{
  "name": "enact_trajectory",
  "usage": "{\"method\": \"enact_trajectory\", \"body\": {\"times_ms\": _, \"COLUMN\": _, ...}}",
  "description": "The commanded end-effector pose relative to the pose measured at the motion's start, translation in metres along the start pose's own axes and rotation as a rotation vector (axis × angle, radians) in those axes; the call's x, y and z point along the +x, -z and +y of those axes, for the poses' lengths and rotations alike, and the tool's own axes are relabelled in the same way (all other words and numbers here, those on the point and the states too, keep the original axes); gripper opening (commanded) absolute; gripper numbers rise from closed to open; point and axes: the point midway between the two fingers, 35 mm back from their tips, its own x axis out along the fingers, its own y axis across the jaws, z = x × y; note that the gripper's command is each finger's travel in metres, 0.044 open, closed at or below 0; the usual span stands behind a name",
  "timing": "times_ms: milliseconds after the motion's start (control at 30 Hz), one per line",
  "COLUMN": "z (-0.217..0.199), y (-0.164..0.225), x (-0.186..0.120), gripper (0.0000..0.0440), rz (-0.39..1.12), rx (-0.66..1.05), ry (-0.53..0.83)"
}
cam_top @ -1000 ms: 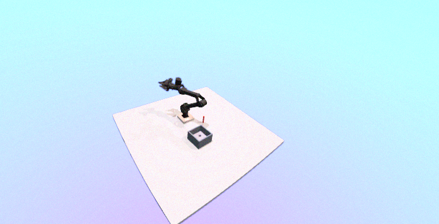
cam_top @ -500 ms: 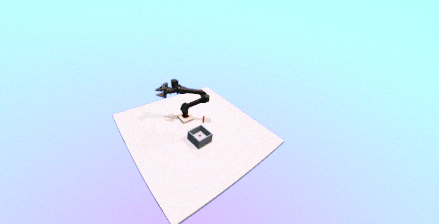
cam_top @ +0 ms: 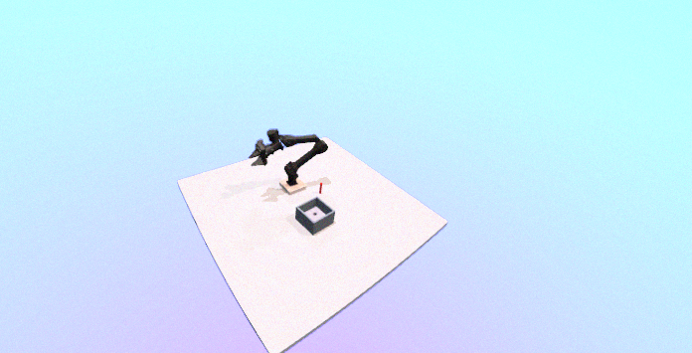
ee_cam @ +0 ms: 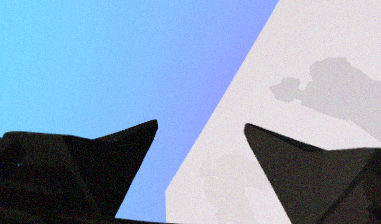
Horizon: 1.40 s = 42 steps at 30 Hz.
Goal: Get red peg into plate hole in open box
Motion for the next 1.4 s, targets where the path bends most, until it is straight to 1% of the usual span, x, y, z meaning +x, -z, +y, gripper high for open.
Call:
{"method": "enact_trajectory", "body": {"times_ms": 0, "z": 0.005, "y": 0.025, "x": -0.001, "gripper": 0.0440, "rz": 0.096, "rx": -0.001, "ry": 0.017}}
{"method": "enact_trajectory", "body": {"times_ms": 333, "z": 0.013, "y": 0.097, "x": -0.019, "gripper": 0.0440, "rz": 0.375, "rx": -0.061, "ry": 0.067}}
{"method": "enact_trajectory", "body": {"times_ms": 733, "z": 0.010, "y": 0.167, "x": -0.065, "gripper": 0.0440, "rz": 0.691, "rx": -0.212, "ry": 0.135}}
{"method": "enact_trajectory", "body": {"times_ms": 1033, "z": -0.004, "y": 0.204, "x": -0.109, "gripper": 0.0440, "rz": 0.900, "rx": -0.371, "ry": 0.196}}
{"method": "enact_trajectory", "body": {"times_ms": 1367, "z": -0.030, "y": 0.229, "x": -0.157, "gripper": 0.0440, "rz": 1.077, "rx": -0.571, "ry": 0.284}}
